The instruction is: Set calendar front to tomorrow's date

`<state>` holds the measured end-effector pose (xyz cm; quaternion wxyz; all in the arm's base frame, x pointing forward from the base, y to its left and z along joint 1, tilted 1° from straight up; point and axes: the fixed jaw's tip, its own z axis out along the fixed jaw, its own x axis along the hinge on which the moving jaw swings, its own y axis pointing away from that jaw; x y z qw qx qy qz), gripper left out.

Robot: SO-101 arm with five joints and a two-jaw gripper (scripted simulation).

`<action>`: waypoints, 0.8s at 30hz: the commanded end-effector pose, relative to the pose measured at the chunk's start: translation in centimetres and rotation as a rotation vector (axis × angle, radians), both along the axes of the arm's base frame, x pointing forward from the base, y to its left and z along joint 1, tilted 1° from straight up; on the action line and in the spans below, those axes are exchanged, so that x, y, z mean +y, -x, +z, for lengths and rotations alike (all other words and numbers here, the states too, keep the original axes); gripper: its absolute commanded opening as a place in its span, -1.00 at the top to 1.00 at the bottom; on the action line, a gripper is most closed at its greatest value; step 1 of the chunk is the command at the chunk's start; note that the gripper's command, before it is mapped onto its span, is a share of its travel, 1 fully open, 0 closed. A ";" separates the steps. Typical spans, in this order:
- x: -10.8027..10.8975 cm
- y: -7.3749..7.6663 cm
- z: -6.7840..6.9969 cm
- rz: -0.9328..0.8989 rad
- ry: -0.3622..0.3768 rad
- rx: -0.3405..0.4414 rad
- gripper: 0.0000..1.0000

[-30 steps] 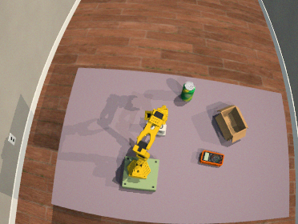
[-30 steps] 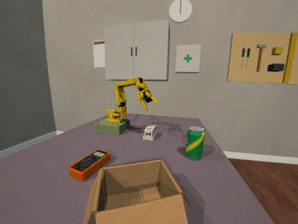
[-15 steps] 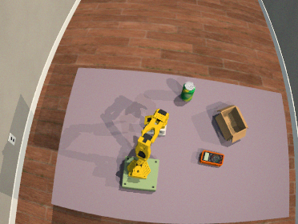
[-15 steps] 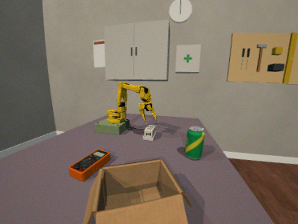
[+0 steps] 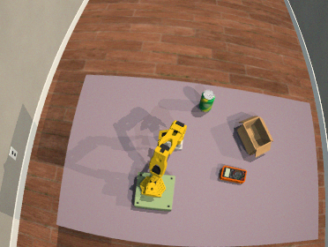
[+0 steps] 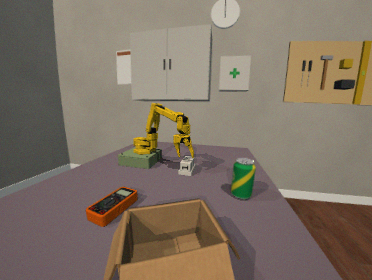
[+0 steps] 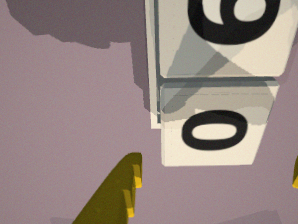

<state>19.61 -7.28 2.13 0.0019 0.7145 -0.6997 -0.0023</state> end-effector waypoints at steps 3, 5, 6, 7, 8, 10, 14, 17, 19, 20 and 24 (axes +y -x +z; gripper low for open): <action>-0.2 -0.2 -0.1 -0.015 -0.002 0.001 0.30; -0.2 -0.2 -0.1 -0.015 -0.002 0.001 0.30; -0.2 -0.2 -0.1 -0.015 -0.002 0.001 0.30; -0.2 -0.2 -0.1 -0.015 -0.002 0.001 0.30; -0.2 -0.2 -0.1 -0.015 -0.002 0.001 0.30; -0.2 -0.2 -0.1 -0.015 -0.002 0.001 0.30; -0.2 -0.2 -0.1 -0.015 -0.002 0.001 0.30; -0.2 -0.2 -0.2 -0.015 -0.002 0.001 0.30; -0.2 -0.2 -0.2 -0.015 -0.002 0.001 0.30; -0.2 -0.2 -0.3 -0.015 -0.002 0.001 0.30; -0.2 -0.2 -0.6 -0.015 -0.002 0.001 0.30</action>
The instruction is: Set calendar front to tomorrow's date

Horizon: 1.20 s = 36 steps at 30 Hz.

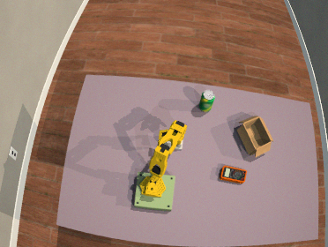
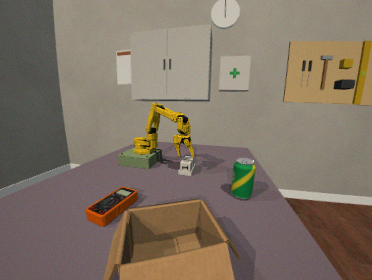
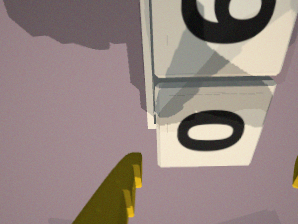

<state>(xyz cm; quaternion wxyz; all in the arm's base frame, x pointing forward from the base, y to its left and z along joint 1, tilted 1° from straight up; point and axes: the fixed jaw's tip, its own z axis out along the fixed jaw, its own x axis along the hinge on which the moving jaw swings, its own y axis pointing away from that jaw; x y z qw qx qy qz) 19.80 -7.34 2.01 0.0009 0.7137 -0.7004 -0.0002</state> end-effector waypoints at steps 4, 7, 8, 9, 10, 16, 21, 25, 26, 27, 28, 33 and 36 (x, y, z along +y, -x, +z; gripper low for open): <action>-0.1 0.0 -0.8 -0.013 -0.004 0.006 0.30; -0.1 -0.1 -1.1 -0.013 -0.004 0.006 0.30; -0.1 -0.1 -1.3 -0.013 -0.004 0.006 0.30; -0.1 -0.1 -1.4 -0.013 -0.004 0.006 0.30; -0.1 -0.1 -1.6 -0.013 -0.004 0.006 0.30; -0.1 -0.1 -2.6 -0.013 -0.004 0.006 0.30; -0.1 0.0 -3.2 -0.013 -0.004 0.006 0.30; -0.1 0.0 -3.5 -0.013 -0.004 0.006 0.30; -0.1 0.0 -3.6 -0.013 -0.004 0.006 0.30; -0.1 0.0 -3.7 -0.013 -0.004 0.006 0.30; -0.1 0.0 -3.8 -0.013 -0.004 0.006 0.30; -0.1 0.0 -4.0 -0.013 -0.004 0.006 0.30; -0.1 0.0 -4.0 -0.013 -0.004 0.006 0.30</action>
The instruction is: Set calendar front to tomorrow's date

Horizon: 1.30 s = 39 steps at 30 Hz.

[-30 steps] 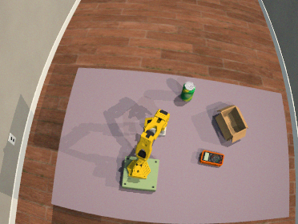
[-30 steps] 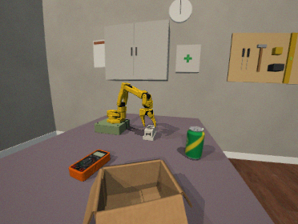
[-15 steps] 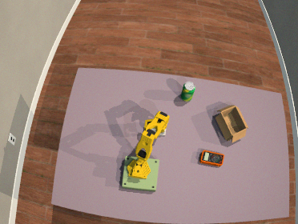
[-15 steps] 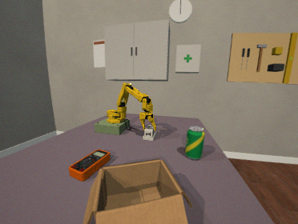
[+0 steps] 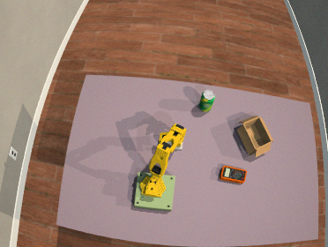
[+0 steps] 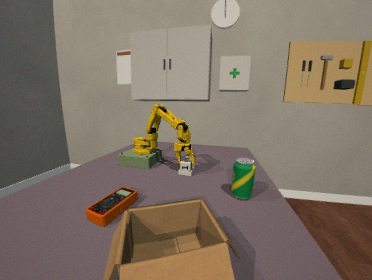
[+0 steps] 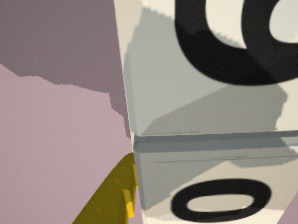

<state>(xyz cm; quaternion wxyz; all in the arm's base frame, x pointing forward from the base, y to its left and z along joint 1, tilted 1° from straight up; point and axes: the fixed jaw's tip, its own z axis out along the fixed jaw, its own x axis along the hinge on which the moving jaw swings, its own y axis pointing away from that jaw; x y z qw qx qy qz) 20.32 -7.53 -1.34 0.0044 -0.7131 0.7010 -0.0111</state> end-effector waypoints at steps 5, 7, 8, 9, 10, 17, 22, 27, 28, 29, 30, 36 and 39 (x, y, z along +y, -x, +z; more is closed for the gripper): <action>0.1 0.6 -0.7 -0.011 -0.012 0.029 0.30; 0.1 0.6 -0.7 -0.011 -0.012 0.029 0.30; 0.1 0.6 -0.7 -0.011 -0.012 0.029 0.30; 0.1 0.6 -0.7 -0.011 -0.012 0.029 0.30; 0.1 0.6 -0.7 -0.011 -0.012 0.029 0.30; 0.1 0.5 -0.7 -0.011 -0.012 0.029 0.32; 0.1 0.5 -0.7 -0.011 -0.012 0.029 0.33; 0.1 0.4 -0.7 -0.011 -0.012 0.029 0.35; 0.1 0.4 -0.7 -0.011 -0.012 0.029 0.36; 0.1 0.4 -0.7 -0.011 -0.012 0.029 0.36; 0.1 0.3 -0.7 -0.011 -0.012 0.029 0.36; 0.1 0.3 -0.7 -0.011 -0.012 0.029 0.38; 0.1 0.2 -0.7 -0.011 -0.012 0.029 0.39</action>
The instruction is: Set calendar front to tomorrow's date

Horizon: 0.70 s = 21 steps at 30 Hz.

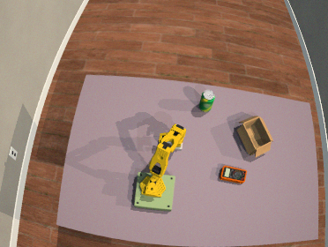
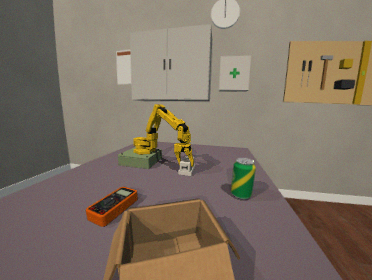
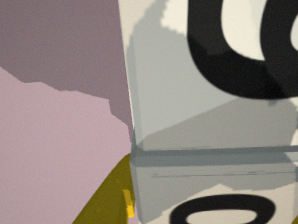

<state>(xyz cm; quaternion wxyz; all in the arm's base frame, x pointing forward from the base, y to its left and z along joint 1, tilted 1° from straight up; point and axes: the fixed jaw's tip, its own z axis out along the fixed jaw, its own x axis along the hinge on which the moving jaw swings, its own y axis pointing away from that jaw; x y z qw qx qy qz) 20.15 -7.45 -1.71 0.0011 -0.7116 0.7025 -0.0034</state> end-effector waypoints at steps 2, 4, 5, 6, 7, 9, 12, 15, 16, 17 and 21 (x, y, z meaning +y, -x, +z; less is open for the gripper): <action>0.1 0.1 -0.3 -0.007 -0.006 0.014 0.40; 0.1 0.0 -0.3 -0.007 -0.006 0.014 0.40; 0.1 0.0 -0.3 -0.007 -0.006 0.014 0.40; 0.1 0.0 -0.3 -0.007 -0.006 0.014 0.40; 0.1 0.0 -0.3 -0.007 -0.006 0.014 0.40; 0.1 0.0 -0.3 -0.007 -0.006 0.014 0.41; 0.1 0.0 -0.3 -0.007 -0.006 0.014 0.41; 0.1 0.0 -0.3 -0.007 -0.006 0.014 0.41; 0.1 0.0 -0.3 -0.007 -0.006 0.014 0.41; 0.1 0.0 -0.3 -0.007 -0.006 0.014 0.41; 0.1 0.0 -0.3 -0.007 -0.006 0.014 0.44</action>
